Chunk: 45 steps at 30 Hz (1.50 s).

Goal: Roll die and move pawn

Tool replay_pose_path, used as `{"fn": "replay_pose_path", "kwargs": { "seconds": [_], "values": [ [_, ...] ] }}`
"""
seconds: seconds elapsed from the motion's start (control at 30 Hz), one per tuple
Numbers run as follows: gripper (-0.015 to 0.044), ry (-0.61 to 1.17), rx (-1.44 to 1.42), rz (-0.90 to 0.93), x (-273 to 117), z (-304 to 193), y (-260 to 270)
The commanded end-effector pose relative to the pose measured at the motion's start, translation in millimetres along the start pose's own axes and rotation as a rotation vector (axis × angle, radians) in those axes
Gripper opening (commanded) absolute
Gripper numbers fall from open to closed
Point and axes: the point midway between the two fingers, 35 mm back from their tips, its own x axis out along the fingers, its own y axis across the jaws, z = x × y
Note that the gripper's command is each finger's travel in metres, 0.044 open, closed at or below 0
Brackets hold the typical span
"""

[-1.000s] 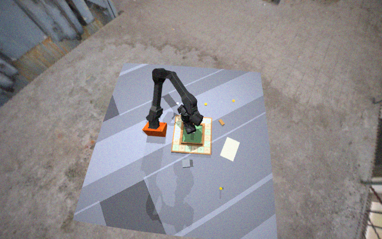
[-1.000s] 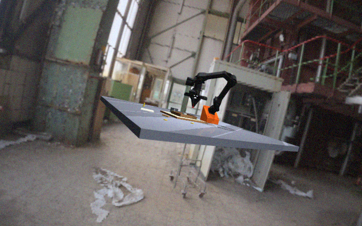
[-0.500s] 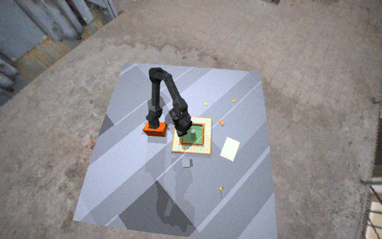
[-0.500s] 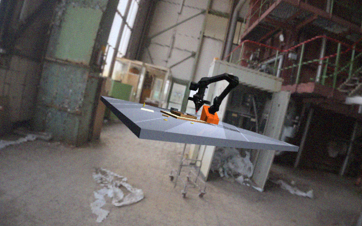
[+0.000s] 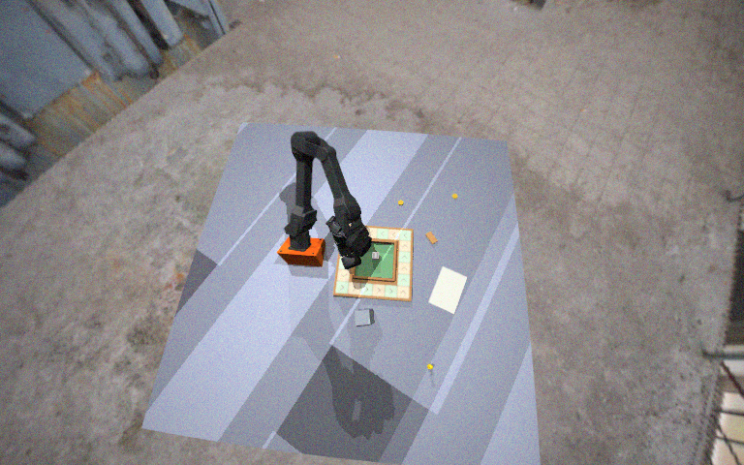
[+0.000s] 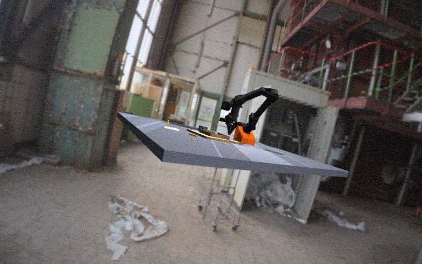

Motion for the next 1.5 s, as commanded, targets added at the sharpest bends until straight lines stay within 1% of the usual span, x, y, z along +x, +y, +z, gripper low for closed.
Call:
{"fn": "replay_pose_path", "kwargs": {
  "seconds": [0.0,0.53,0.57,0.87,0.9,1.0,1.1,1.17,1.27,1.47],
  "values": [
    [0.0000,-0.002,0.005,0.007,11,-1,2],
    [0.0000,-0.002,0.005,0.008,28,-1,2],
    [0.0026,-0.001,0.000,0.002,23,0,1],
    [0.0263,-0.001,0.000,0.002,21,0,1],
    [0.0289,0.000,0.001,0.001,15,0,0],
    [0.0368,0.000,0.005,0.004,-18,0,-1],
    [0.0440,-0.001,0.005,0.006,-27,-1,0],
    [0.0440,-0.001,0.005,0.006,-27,-1,0],
    [0.0440,0.000,0.049,0.003,-38,0,-3],
    [0.0440,0.002,0.438,0.002,-102,-3,-22]
  ]
}}
